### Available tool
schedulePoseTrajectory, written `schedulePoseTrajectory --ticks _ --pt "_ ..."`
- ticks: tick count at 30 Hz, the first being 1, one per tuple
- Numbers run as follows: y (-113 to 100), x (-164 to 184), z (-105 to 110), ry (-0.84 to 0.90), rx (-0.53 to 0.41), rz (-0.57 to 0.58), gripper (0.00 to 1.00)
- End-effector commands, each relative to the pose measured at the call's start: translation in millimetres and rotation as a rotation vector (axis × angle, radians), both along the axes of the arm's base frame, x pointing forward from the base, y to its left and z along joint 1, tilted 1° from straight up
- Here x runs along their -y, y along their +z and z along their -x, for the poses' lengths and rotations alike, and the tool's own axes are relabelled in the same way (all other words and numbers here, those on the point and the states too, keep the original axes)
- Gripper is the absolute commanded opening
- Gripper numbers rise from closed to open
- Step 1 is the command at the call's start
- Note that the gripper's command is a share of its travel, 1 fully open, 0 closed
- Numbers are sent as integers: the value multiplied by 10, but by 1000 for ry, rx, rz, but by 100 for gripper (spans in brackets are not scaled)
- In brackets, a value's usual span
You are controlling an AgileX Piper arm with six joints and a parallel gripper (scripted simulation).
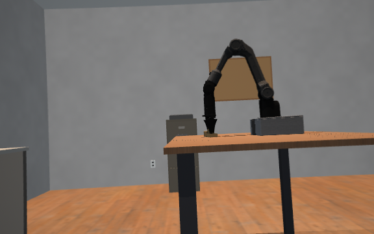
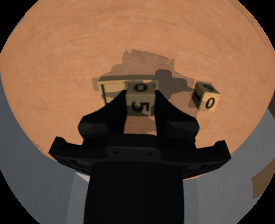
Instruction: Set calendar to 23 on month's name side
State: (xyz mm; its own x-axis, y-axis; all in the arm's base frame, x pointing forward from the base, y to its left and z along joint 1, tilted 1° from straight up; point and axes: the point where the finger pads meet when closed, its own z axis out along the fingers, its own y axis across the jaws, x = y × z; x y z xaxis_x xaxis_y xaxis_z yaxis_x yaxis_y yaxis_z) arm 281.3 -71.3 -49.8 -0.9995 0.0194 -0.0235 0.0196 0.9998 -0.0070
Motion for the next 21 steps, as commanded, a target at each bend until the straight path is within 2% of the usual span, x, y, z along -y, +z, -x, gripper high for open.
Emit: schedulePoseTrajectory --ticks 1,19,20,21 --pt "-8 1 13 -1 -3 0 35" --pt "-8 1 13 -1 -3 0 35" --pt "-8 1 13 -1 -3 0 40" --pt "-8 1 13 -1 -3 0 40"
